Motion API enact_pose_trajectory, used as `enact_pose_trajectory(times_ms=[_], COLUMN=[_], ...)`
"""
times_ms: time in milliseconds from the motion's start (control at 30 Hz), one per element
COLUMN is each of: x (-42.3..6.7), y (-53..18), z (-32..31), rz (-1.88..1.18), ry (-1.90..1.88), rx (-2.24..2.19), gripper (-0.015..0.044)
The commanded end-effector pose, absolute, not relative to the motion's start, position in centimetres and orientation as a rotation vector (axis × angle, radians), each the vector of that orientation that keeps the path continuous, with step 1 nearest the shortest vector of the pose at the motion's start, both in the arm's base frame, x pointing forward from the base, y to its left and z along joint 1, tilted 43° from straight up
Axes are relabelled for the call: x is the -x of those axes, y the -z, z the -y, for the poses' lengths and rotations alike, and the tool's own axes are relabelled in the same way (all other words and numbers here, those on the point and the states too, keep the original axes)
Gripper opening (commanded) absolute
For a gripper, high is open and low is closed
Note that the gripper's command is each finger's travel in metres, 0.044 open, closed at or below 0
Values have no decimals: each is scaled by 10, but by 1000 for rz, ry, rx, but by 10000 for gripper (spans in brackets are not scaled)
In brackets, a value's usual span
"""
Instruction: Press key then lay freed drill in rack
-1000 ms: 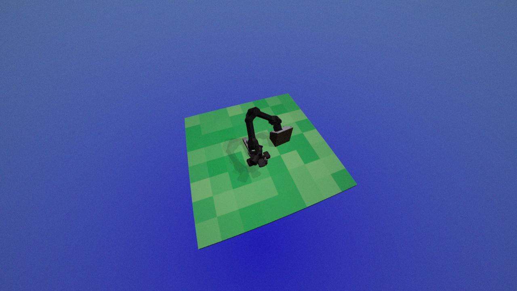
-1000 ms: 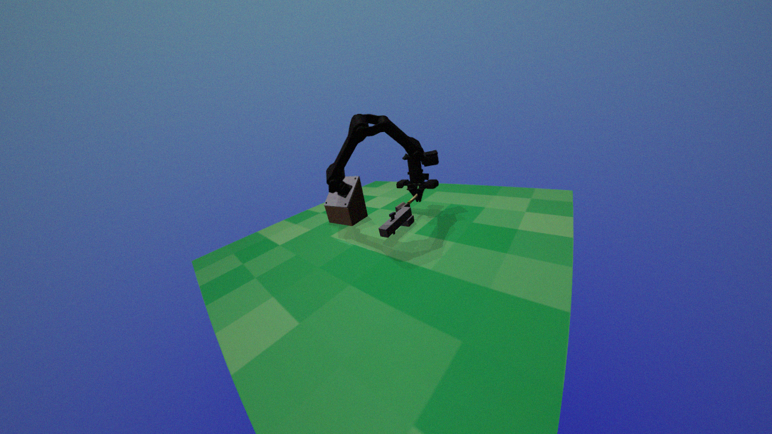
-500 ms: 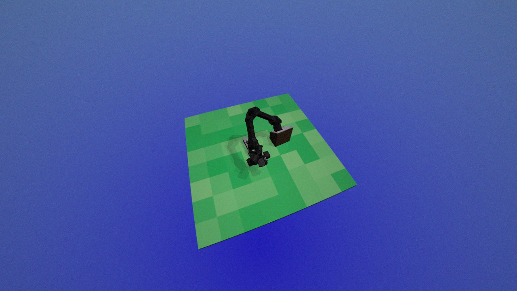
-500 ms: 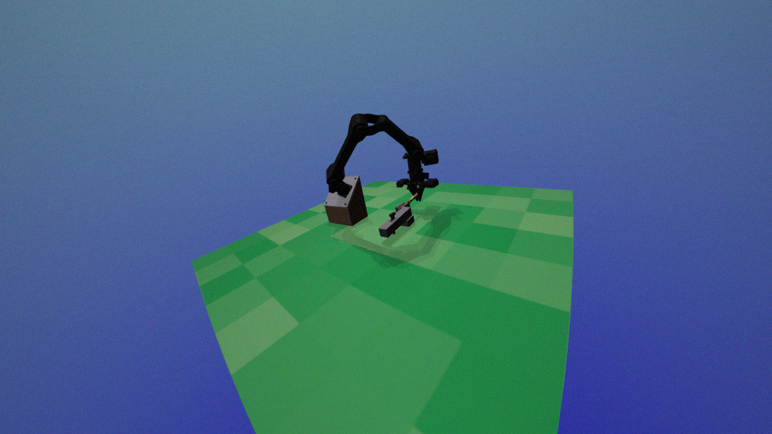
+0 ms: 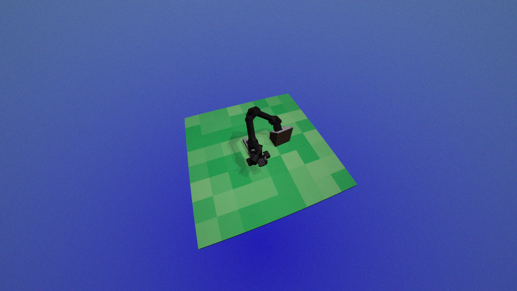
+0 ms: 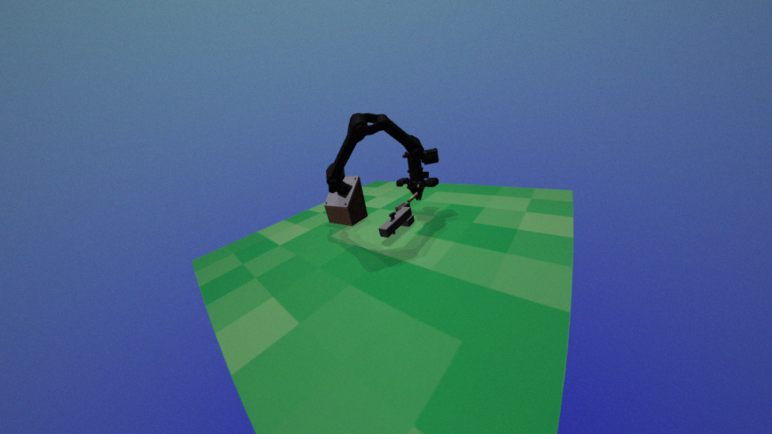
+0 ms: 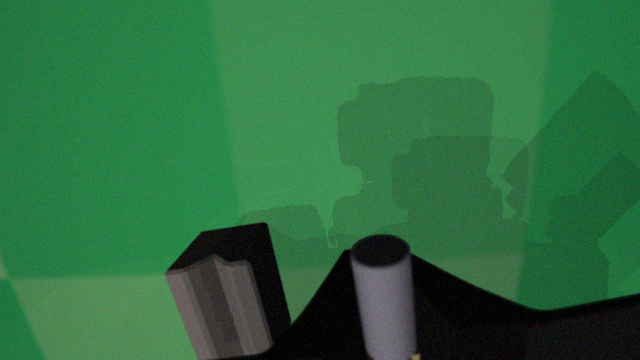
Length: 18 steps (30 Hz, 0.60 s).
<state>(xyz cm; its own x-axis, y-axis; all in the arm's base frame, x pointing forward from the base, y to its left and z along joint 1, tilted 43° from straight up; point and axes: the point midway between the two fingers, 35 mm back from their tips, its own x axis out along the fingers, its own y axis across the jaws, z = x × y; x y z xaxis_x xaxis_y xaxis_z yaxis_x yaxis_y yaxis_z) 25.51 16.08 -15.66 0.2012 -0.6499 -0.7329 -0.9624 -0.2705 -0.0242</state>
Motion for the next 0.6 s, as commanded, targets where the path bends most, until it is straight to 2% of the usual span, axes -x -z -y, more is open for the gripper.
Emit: enact_pose_trajectory(times_ms=[0, 567], x=[-255, -255], y=[154, 151], z=[-163, -167], rz=[-1494, -1494], ry=[-849, -849], rx=[1988, 1988], gripper=[0, 0])
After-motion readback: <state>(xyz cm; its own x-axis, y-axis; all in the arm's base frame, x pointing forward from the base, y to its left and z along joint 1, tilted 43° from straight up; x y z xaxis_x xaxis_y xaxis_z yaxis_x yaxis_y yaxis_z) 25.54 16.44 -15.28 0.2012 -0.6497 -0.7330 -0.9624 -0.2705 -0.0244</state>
